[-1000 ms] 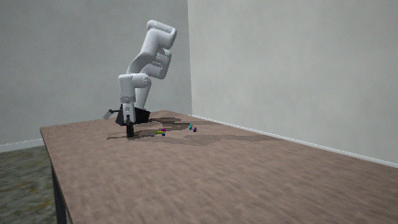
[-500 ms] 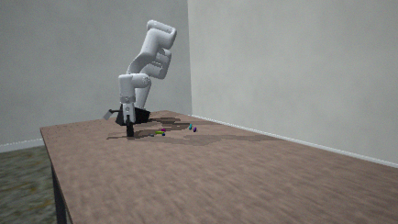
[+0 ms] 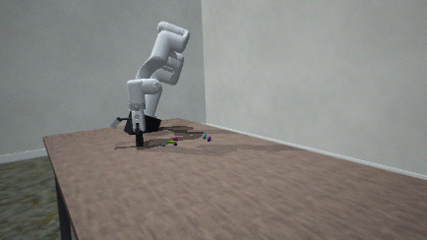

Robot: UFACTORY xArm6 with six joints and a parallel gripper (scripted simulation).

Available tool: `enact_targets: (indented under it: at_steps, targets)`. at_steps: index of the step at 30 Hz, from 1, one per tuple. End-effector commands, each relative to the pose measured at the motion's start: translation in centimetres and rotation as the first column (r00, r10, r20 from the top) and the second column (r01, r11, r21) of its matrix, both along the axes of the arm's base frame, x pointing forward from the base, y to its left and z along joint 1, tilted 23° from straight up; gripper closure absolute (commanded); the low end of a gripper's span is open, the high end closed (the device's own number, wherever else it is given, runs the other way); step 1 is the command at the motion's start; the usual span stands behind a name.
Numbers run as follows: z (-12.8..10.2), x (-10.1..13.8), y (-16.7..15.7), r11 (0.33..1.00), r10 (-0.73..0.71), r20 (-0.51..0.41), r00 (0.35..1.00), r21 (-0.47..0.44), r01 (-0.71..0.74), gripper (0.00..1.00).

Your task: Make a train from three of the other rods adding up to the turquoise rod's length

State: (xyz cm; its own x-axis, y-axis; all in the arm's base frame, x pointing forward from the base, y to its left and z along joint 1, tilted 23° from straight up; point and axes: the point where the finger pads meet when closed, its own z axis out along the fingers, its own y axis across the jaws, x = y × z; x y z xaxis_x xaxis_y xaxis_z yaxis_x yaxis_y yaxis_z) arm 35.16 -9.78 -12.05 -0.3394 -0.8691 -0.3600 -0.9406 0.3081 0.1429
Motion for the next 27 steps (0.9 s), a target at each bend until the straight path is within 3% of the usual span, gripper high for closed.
enact_targets:
  at_steps: [1,22,27]
  targets:
    - [0.1,0.1,-0.1,1.0,-0.001,0.003,1.0,-0.002,0.001,0.96]
    - [0.6,0.1,-0.3,1.0,-0.001,0.003,1.0,-0.002,0.001,0.96]
    - [2.8,0.2,-1.3,1.0,-0.001,0.003,1.0,-0.002,0.001,0.96]
